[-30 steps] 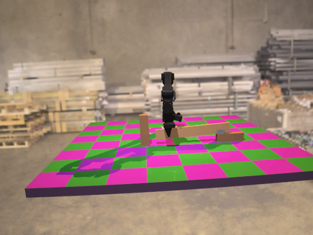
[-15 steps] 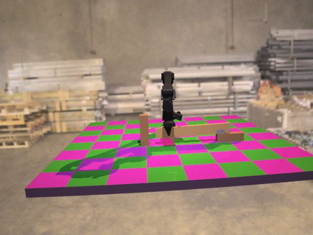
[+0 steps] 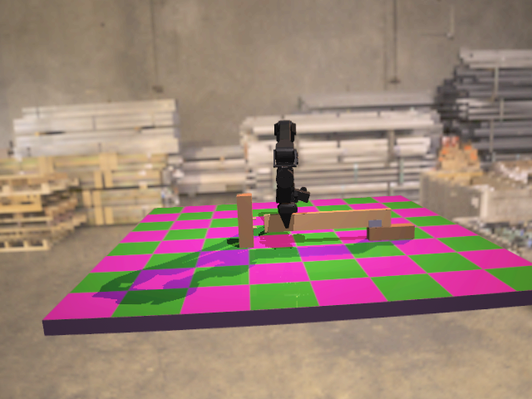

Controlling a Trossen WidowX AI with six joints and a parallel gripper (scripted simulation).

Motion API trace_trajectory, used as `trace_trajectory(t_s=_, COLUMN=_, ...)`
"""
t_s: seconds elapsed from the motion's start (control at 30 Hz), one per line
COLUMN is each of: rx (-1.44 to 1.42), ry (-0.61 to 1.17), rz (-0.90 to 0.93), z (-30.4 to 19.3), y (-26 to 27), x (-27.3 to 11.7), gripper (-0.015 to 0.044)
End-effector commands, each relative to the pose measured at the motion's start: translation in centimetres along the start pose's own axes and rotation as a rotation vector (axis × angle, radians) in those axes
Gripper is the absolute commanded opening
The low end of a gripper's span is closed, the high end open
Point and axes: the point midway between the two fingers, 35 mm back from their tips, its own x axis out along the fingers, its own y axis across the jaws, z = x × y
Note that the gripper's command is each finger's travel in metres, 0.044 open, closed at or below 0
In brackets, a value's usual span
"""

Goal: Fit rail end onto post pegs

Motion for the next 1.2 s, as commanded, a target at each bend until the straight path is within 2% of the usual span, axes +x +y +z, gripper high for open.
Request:
trace_trajectory(t_s=0.0, rx=-0.001, ry=-0.004, rz=-0.015, z=0.03, y=-0.26, x=-0.64, gripper=0.0)
trace_trajectory(t_s=1.17, rx=-0.001, ry=-0.004, rz=-0.014, z=0.03, y=-0.01, x=-0.53, gripper=0.0)
